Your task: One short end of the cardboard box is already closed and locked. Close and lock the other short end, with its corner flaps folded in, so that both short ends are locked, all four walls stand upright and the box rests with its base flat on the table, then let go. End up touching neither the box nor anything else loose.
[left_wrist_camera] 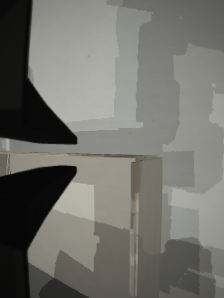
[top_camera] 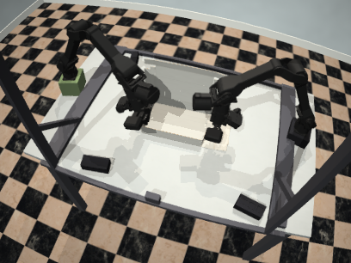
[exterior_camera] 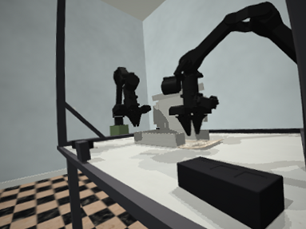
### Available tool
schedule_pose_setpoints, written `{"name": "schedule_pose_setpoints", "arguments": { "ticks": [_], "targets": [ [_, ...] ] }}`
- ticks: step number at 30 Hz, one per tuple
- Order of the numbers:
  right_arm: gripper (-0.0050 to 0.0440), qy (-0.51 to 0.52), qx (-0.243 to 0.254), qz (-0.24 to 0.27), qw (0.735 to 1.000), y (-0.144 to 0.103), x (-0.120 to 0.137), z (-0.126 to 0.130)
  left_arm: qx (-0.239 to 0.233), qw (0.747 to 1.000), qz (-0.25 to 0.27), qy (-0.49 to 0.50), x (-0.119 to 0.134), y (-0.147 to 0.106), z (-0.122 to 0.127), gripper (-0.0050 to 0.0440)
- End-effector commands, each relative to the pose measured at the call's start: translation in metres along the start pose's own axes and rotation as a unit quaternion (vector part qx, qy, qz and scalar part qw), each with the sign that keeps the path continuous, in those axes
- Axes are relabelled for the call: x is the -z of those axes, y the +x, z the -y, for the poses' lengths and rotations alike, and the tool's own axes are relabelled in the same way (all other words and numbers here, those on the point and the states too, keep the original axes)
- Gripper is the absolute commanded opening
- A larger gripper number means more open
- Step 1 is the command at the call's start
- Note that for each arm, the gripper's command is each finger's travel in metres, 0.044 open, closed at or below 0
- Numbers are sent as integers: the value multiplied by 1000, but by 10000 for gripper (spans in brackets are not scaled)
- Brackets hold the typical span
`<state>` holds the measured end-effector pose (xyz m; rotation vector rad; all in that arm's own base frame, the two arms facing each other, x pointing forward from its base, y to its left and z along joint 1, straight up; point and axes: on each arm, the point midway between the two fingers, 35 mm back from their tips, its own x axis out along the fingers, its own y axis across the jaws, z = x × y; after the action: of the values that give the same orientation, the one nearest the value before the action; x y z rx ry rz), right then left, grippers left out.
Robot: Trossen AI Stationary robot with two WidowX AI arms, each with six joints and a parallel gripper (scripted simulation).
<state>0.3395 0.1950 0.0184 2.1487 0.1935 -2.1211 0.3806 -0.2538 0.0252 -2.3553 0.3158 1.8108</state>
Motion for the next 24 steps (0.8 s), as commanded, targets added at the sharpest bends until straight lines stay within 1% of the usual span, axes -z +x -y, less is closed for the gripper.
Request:
{"name": "schedule_pose_setpoints", "arguments": {
  "ticks": [1,7,22,24],
  "targets": [
    [253,-3,1,-5,1000,-1,1,0,-3,1000,-17,1,8,-12,-1,62],
    [253,-3,1,-5,1000,-1,1,0,-3,1000,-17,1,8,-12,-1,62],
    [253,-3,1,-5,1000,24,0,0,-3,1000,-17,1,8,-12,-1,62],
    [253,-3,1,-5,1000,24,0,0,-3,1000,-17,1,8,-12,-1,62]
  ]
}}
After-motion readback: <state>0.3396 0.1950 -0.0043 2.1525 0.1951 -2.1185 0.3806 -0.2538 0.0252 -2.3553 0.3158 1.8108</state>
